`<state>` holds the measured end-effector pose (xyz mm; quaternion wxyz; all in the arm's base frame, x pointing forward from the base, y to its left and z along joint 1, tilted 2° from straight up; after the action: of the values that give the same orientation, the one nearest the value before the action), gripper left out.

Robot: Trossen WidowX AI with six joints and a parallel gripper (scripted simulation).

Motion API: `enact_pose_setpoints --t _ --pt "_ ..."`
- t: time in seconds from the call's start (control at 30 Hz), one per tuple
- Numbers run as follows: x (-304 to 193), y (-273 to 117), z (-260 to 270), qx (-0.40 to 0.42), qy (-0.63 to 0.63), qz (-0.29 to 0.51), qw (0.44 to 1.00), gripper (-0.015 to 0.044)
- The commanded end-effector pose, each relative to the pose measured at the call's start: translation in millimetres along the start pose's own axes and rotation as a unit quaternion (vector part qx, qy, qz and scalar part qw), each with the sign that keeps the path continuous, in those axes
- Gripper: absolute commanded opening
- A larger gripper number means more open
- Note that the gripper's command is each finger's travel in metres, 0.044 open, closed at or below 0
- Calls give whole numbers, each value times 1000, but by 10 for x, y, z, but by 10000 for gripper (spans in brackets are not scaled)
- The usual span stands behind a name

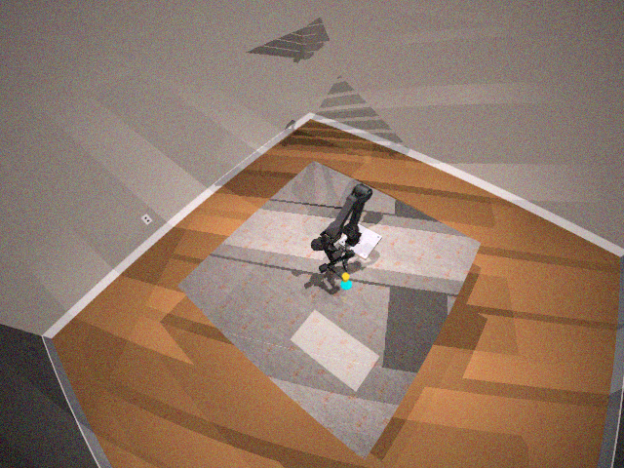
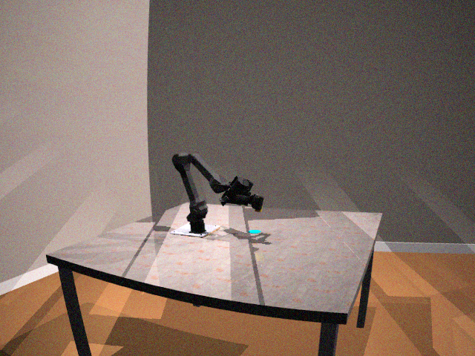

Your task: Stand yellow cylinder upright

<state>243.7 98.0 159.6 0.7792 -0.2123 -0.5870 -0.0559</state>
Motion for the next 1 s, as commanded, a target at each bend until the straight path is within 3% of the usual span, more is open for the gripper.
enact_pose_setpoints --t 0.0,0.97 --pt "3 -30 28 5 -6 -12 1000 105" --pt "-92 -194 174 30 -48 -70 996 105"
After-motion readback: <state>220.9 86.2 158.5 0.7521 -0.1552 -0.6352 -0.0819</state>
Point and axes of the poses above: the point midway between the two fingers, 35 mm back from their tips, its own y axis out along the fingers, its own z axis across the jaws, x = y × z, the point moved 3 cm from there along -y, back along the fingers, and after that the axes turned 9 degrees about y, right-handed, at the moved point
